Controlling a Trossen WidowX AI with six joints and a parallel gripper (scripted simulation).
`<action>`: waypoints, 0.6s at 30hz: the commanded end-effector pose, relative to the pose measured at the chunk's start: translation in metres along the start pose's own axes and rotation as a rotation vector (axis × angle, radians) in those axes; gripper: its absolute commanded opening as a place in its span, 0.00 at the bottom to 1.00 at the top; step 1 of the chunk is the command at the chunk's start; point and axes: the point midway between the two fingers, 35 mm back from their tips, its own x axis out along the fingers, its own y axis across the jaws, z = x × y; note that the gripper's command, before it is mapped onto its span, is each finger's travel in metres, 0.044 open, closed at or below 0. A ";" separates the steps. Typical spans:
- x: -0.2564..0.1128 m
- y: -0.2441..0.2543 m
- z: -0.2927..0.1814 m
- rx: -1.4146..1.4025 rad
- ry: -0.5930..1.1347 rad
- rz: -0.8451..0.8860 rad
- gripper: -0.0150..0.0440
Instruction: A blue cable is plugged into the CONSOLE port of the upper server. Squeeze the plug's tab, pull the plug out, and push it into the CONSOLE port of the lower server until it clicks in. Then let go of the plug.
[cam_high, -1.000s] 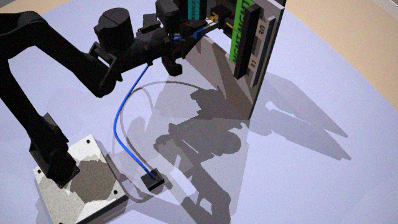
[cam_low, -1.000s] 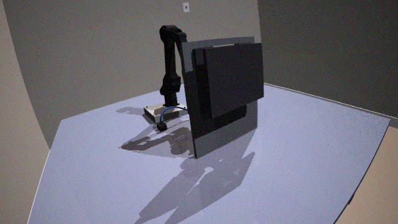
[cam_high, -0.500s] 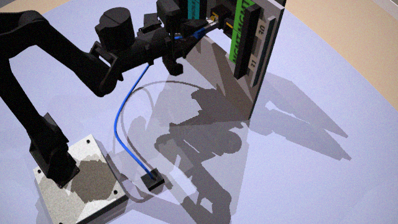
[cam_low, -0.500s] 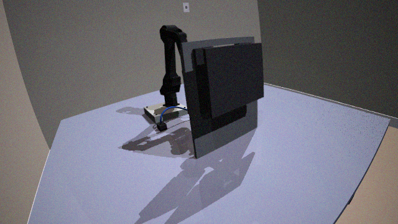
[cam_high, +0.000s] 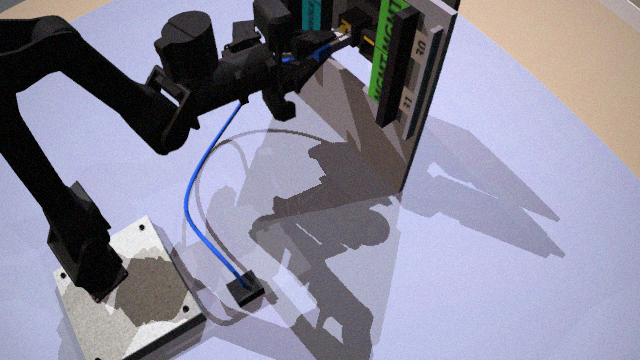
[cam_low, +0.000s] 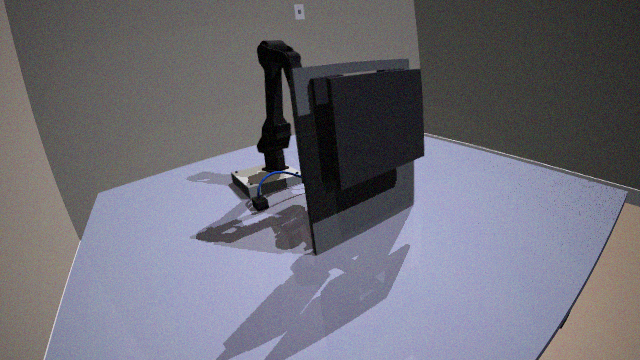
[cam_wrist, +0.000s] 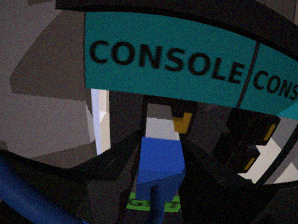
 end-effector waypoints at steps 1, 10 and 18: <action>0.002 -0.003 0.001 0.004 -0.006 -0.011 0.25; 0.003 -0.003 0.002 0.004 -0.006 -0.012 0.25; 0.004 -0.004 0.002 0.004 -0.006 -0.012 0.25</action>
